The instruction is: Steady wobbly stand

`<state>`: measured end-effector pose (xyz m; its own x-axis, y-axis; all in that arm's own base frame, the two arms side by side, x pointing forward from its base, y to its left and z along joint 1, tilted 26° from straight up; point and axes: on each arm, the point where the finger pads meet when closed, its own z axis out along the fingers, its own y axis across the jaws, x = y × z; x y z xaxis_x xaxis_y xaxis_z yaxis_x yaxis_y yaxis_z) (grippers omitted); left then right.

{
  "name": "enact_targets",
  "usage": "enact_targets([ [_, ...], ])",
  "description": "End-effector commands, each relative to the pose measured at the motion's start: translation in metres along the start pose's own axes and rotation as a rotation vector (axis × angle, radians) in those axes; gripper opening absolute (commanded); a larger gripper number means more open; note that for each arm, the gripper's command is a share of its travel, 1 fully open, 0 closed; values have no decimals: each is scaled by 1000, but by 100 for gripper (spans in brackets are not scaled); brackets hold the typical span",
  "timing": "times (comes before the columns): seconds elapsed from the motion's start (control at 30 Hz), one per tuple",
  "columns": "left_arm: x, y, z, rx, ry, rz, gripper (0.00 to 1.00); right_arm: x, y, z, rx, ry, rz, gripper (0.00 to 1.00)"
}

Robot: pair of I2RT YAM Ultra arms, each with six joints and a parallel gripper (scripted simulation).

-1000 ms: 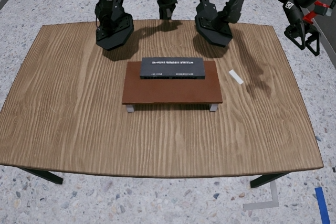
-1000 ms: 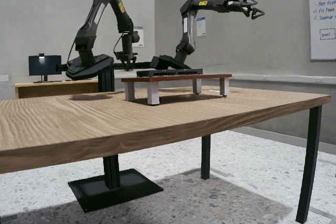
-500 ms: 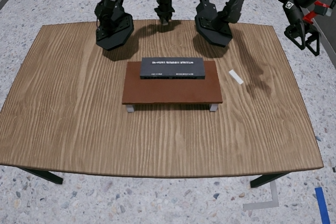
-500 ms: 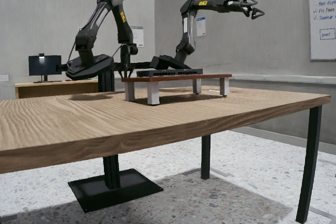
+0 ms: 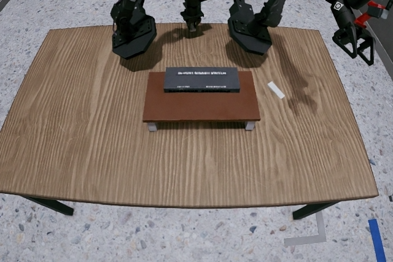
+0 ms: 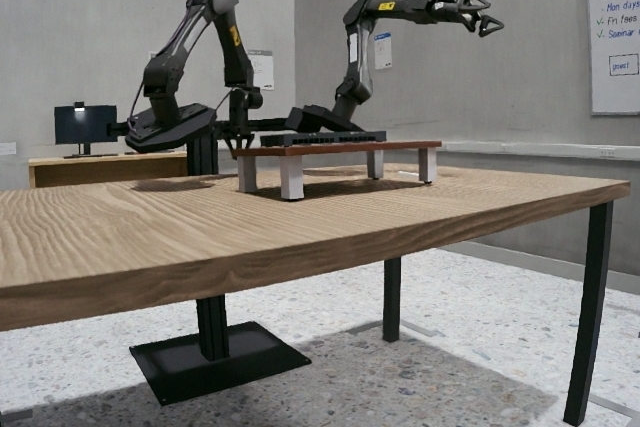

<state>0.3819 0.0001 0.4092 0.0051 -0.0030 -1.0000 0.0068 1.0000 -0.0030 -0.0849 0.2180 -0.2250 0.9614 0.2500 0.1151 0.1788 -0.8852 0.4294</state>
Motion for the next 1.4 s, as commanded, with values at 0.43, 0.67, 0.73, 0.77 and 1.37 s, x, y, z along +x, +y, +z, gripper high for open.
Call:
enact_targets([
  [0.43, -6, -6, -7, 16, -11, 7, 100, 1, -7, 19, 29, -3, 4, 0],
  [0.67, -6, -6, -7, 16, -11, 7, 100, 2, 3, 31, 6, 3, -3, 0],
  [0.73, -6, -6, -7, 16, -11, 7, 100, 1, 9, 34, -2, -1, -6, 0],
  [0.77, -6, -6, -7, 16, -11, 7, 100, 0, -9, 27, 36, -5, -1, 0],
  [1.37, -6, -6, -7, 16, -11, 7, 100, -3, -20, 32, 70, -5, -2, 0],
])
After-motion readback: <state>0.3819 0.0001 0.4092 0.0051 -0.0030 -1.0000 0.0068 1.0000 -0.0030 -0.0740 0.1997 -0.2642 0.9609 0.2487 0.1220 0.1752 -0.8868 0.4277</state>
